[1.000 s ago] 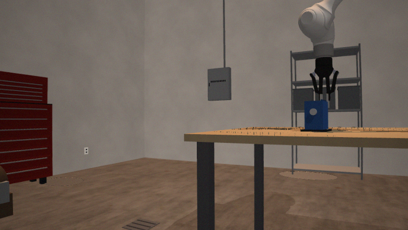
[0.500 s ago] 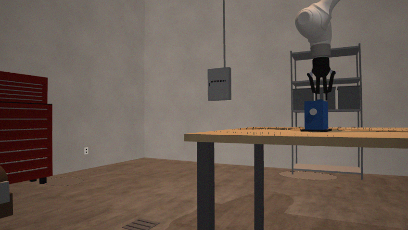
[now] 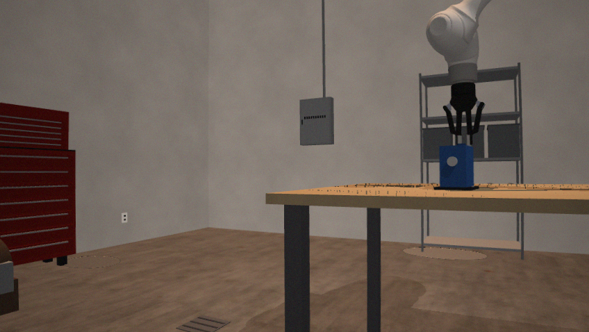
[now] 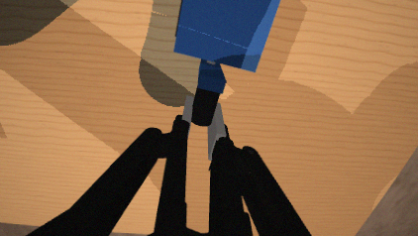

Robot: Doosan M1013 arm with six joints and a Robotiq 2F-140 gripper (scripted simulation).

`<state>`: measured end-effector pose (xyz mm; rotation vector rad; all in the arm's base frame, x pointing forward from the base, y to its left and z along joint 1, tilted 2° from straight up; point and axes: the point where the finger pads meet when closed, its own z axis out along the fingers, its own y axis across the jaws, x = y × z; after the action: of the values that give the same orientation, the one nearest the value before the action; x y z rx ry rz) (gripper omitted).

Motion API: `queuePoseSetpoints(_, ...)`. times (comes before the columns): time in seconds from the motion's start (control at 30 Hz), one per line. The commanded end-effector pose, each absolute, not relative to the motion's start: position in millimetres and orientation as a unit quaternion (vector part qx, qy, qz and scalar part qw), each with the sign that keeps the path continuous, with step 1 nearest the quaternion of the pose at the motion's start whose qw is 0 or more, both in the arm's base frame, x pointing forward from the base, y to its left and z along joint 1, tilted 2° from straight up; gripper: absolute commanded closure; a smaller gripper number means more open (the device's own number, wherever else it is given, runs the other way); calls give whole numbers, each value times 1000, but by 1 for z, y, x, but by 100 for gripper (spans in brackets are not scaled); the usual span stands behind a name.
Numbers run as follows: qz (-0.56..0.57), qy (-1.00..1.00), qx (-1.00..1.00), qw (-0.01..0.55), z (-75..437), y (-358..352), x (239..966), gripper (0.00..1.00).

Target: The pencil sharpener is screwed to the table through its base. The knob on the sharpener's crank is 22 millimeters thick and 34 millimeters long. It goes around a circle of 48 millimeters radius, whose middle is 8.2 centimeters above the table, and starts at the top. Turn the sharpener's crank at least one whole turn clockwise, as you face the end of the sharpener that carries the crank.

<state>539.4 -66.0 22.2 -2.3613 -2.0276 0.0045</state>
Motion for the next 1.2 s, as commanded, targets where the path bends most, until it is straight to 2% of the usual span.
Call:
queuePoseSetpoints(0.0,1,-651,-759,15,22,-66,539,100)
queuePoseSetpoints(0.63,1,-651,-759,15,22,-66,539,100)
queuePoseSetpoints(0.67,1,-651,-759,15,22,-66,539,68)
queuePoseSetpoints(1.17,1,-651,-759,15,22,-66,539,68)
